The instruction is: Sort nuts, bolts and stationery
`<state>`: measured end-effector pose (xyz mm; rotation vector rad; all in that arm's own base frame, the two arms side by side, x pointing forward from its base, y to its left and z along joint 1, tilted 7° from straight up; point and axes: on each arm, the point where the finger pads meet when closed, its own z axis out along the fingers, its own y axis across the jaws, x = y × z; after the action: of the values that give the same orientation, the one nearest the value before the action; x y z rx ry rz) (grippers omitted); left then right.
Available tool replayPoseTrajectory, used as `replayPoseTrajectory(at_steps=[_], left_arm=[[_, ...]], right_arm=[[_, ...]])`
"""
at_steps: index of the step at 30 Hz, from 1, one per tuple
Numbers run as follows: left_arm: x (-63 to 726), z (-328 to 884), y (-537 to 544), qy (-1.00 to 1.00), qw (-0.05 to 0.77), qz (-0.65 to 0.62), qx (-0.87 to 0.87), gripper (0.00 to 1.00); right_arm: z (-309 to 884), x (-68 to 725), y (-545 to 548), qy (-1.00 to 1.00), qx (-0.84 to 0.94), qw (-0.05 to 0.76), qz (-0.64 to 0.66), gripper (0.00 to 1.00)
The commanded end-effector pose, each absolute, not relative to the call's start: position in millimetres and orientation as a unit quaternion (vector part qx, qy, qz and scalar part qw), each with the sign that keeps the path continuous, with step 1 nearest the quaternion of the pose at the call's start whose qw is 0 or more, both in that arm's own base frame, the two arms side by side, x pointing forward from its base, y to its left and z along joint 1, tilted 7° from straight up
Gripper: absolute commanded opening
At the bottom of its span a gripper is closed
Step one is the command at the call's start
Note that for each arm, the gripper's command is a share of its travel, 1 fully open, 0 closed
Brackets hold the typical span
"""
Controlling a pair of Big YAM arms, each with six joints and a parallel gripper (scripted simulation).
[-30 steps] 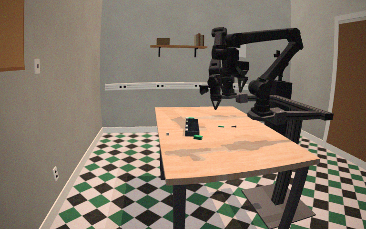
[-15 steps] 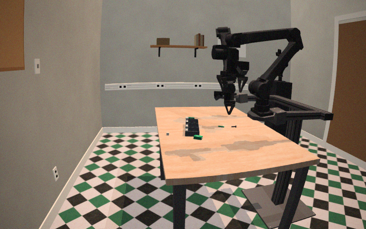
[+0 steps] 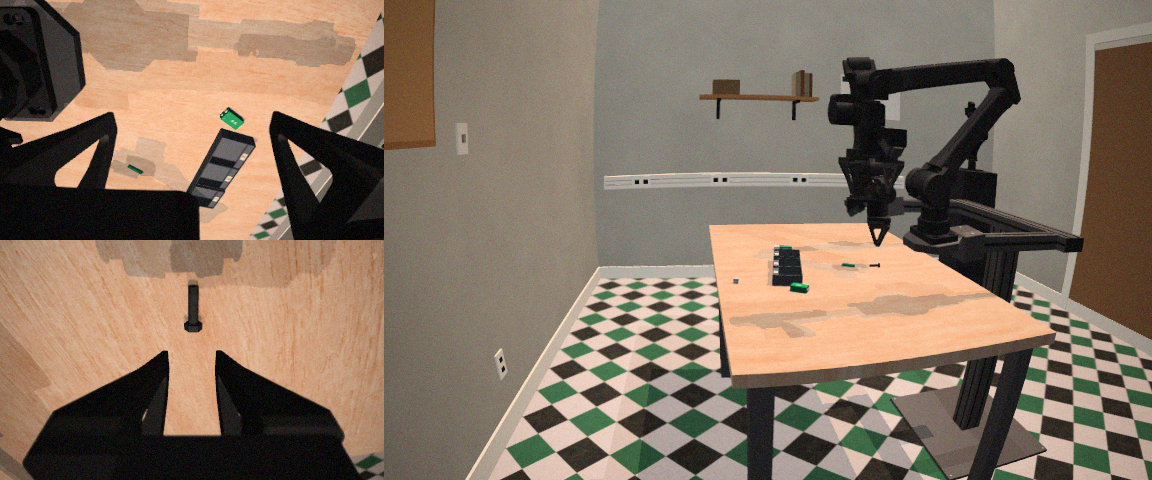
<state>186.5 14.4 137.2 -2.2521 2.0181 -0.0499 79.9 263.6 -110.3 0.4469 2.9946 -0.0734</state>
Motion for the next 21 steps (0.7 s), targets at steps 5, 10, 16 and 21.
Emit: replayPoseTrajectory(at_steps=[5,10,16,21], left_arm=[[184.5,139.5,15.4,0.66,0.059,-0.019,-0.749,1.0],[184.5,139.5,15.4,0.66,0.059,-0.019,-0.749,1.0],[184.5,139.5,15.4,0.66,0.059,-0.019,-0.749,1.0],[184.5,139.5,15.4,0.66,0.059,-0.019,-0.749,1.0]], right_arm=[[-107.5,83.6,271.4,0.987,0.151,0.058,-0.015,0.29],[-107.8,80.8,264.7,0.987,0.151,0.059,-0.017,0.29],[-107.1,82.8,270.1,0.987,0.151,0.058,-0.015,0.29],[-107.0,82.3,269.7,0.987,0.151,0.058,-0.015,0.29]])
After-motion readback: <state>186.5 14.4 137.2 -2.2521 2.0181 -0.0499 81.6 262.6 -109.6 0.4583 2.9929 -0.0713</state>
